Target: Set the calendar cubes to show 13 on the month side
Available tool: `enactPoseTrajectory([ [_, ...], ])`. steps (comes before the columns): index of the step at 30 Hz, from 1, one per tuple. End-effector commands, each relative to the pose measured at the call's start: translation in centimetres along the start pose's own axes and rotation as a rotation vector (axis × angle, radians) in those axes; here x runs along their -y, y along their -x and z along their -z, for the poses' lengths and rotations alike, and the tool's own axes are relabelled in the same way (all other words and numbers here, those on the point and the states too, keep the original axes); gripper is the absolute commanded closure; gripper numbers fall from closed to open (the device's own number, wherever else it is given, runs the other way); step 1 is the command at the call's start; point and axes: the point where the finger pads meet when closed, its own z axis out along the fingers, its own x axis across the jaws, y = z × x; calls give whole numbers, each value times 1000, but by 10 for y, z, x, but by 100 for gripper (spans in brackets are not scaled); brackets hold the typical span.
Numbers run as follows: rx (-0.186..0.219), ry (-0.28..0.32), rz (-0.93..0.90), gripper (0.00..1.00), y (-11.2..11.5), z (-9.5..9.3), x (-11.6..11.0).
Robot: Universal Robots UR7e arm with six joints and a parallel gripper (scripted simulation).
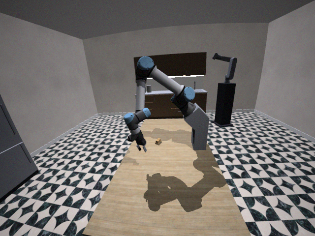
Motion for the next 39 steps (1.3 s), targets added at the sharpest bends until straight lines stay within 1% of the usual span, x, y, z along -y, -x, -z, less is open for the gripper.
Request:
enactPoseTrajectory([
  [1,-1,-1,0,0,0,1,0],
  [25,2,-1,4,0,-1,-1,-1],
  [34,12,-1,26,0,-3,-6,-6],
  [39,27,-2,58,0,-7,-15,-14],
])
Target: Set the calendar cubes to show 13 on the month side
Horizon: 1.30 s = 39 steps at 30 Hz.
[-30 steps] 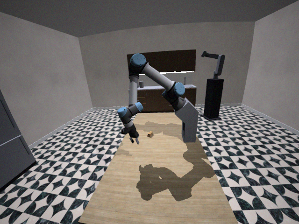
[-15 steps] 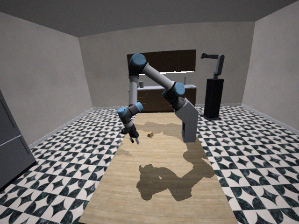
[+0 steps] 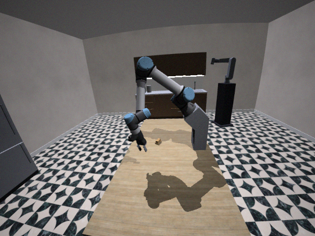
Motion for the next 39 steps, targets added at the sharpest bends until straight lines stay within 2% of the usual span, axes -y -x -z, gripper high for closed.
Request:
enactPoseTrajectory([
  [1,15,-2,33,0,-4,-8,-9],
  [10,56,-14,134,0,-15,-32,-35],
  [12,56,-14,134,0,-15,-32,-35],
  [26,117,-82,379,0,-34,-77,-103],
  [29,119,-90,400,0,-36,-80,-109],
  [34,119,-131,508,0,-42,-94,-140],
  [39,102,-173,623,0,-47,-105,-171],
])
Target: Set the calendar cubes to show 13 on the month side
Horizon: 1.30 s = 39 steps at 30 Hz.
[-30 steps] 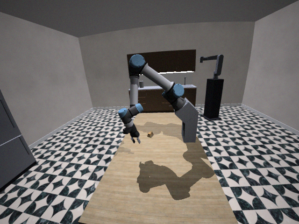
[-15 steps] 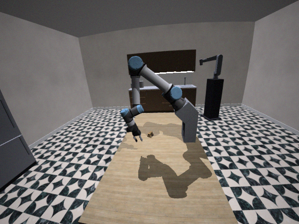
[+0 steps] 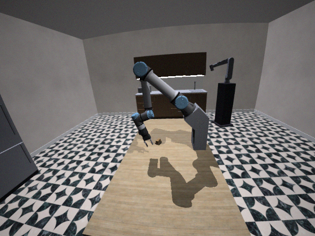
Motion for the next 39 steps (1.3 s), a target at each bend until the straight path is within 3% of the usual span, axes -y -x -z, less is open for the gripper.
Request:
enactPoseTrajectory([
  [1,-23,-33,132,0,12,-7,-35],
  [5,-50,-49,229,0,21,-11,-59],
  [7,-50,-49,229,0,21,-11,-59],
  [17,-140,-51,472,0,46,-14,-114],
  [22,-186,-31,586,0,57,-13,-136],
  [39,-283,67,853,0,80,-5,-183],
])
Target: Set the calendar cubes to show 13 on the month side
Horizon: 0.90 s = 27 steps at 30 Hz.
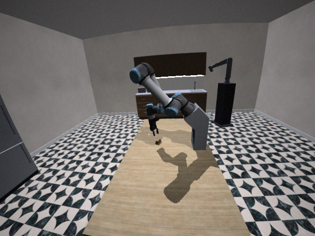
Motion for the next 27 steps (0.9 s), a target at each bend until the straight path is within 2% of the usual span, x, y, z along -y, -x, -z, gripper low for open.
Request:
enactPoseTrajectory([
  [1,-13,30,77,0,12,5,-5],
  [14,-24,77,187,0,27,12,-11],
  [27,-25,87,210,0,30,14,-12],
])
